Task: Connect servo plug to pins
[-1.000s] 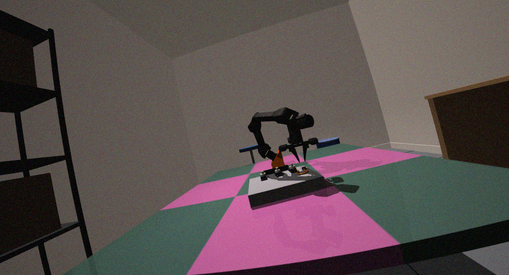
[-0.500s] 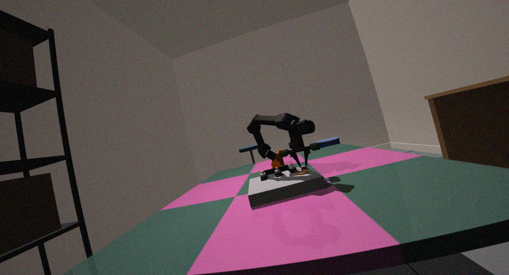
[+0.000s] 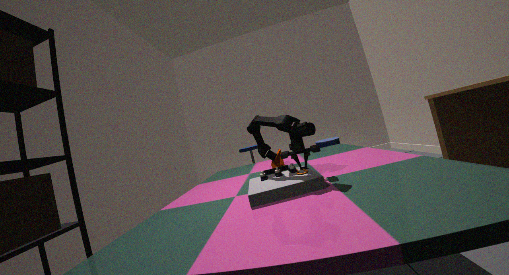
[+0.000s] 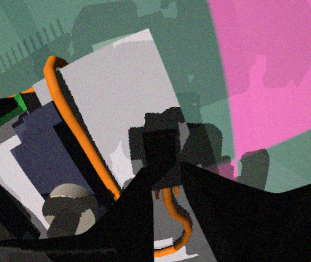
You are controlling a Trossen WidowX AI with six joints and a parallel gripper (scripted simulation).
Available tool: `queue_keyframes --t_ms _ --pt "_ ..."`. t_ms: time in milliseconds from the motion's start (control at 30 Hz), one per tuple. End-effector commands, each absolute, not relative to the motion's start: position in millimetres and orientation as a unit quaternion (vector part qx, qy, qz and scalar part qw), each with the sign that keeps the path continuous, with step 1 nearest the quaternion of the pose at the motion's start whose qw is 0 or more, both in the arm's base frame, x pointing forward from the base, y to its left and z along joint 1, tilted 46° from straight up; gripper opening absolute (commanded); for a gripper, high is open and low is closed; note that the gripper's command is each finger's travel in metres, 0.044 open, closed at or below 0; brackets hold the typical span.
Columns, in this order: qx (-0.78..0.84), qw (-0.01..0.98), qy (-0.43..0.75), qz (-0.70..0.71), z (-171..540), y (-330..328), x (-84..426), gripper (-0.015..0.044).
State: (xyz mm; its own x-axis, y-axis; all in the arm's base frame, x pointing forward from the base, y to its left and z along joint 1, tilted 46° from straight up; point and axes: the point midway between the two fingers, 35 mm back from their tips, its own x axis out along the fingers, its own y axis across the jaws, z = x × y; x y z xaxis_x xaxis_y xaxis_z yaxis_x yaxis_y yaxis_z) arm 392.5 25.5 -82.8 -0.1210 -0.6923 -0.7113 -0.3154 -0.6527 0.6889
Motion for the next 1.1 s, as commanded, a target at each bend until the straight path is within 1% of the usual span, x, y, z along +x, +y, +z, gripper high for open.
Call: queue_keyframes --t_ms 0,333,500,1067 --pt "0.647 0.15 -0.388 -0.639 -78 31 394 0.0" --pt "0.647 0.149 -0.387 -0.639 -44 64 399 0.0" --pt "0.65 0.138 -0.398 -0.633 -39 65 399 0.0" --pt "0.662 -0.05 -0.56 -0.495 -1 44 378 0.0"
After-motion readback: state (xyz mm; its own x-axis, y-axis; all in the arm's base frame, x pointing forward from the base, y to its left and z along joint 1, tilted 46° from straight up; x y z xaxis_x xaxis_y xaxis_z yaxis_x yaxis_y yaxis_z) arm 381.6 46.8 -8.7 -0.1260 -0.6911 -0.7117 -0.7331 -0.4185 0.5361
